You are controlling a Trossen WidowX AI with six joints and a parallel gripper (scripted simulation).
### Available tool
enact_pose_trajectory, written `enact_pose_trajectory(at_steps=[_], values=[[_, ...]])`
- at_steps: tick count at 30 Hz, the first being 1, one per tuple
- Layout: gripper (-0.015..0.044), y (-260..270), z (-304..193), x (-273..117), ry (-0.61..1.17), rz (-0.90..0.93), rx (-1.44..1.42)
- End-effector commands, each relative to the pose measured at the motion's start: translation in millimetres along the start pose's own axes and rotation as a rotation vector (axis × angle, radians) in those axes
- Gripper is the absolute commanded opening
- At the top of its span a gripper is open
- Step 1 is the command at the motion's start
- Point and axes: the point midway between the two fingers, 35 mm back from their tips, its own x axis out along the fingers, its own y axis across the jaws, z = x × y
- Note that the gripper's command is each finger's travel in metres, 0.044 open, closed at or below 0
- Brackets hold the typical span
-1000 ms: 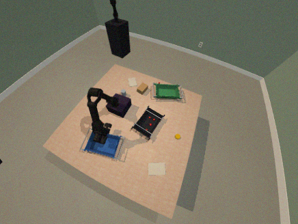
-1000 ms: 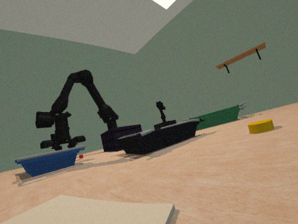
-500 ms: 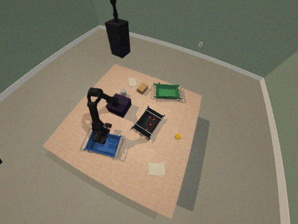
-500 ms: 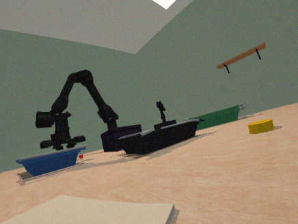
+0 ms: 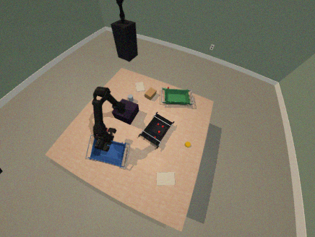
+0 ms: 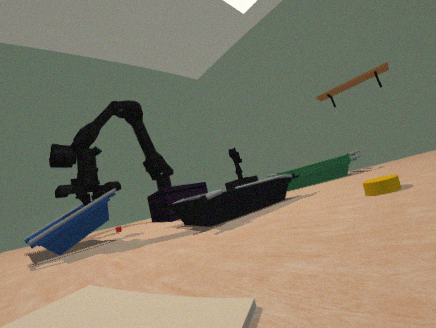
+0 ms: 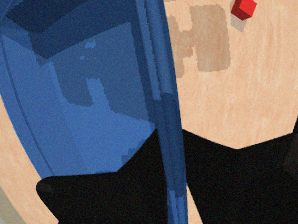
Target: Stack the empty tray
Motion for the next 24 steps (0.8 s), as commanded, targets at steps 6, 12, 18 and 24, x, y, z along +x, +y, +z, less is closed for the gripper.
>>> enact_pose_trajectory(at_steps=[6, 12, 18, 24], values=[[0.0, -5, 0, -22, -0.003, -0.011, -0.001], [0.0, -5, 0, -22, -0.003, -0.011, -0.001], [0.0, 2, 0, -32, -0.003, -0.011, -0.001], [0.0, 16, -1, -57, -0.003, -0.009, -0.001]])
